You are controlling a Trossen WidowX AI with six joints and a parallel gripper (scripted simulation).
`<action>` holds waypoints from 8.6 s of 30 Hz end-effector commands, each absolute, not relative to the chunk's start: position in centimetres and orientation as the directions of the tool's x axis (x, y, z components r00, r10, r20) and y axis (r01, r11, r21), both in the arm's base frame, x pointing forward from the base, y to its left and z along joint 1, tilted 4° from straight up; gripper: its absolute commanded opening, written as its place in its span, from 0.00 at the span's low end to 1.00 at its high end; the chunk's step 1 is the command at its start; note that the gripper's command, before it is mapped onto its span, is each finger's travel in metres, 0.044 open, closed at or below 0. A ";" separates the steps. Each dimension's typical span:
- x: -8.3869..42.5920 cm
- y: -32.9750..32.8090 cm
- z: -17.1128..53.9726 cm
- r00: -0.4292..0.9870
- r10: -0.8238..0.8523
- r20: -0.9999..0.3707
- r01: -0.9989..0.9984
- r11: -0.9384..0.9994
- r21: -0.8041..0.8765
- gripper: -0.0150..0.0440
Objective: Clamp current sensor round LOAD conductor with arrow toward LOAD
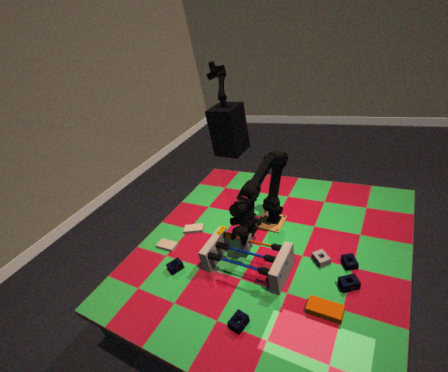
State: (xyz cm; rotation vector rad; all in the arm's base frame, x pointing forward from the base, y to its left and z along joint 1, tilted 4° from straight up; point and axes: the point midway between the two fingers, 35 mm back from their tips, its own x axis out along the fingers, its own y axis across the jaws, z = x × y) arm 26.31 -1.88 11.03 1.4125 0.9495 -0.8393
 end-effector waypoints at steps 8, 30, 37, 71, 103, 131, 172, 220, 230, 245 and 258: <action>26.2 -1.9 11.0 0.416 0.073 -0.906 0.908 0.009 0.418 0.25; 26.3 -1.8 10.6 0.285 0.071 -0.956 0.958 0.019 0.287 0.25; 26.3 -1.8 11.1 0.292 0.072 -0.954 0.956 0.017 0.294 0.57; 26.3 -1.8 11.1 0.292 0.072 -0.954 0.956 0.017 0.294 0.71; 26.3 -1.8 11.1 0.291 0.072 -0.954 0.956 0.016 0.293 0.25; 26.5 -1.8 11.1 0.255 0.072 -0.964 0.966 0.019 0.257 0.25; 26.5 -1.8 11.1 0.261 0.074 -0.962 0.964 0.021 0.263 0.71; 26.4 -1.8 11.2 0.265 0.073 -0.961 0.963 0.020 0.267 0.25; 26.2 -1.8 11.2 0.266 0.073 -0.961 0.963 0.020 0.268 0.25; 26.3 -1.8 11.1 0.268 0.073 -0.961 0.963 0.018 0.270 0.48; 26.3 -1.8 11.1 0.268 0.073 -0.961 0.963 0.018 0.270 0.71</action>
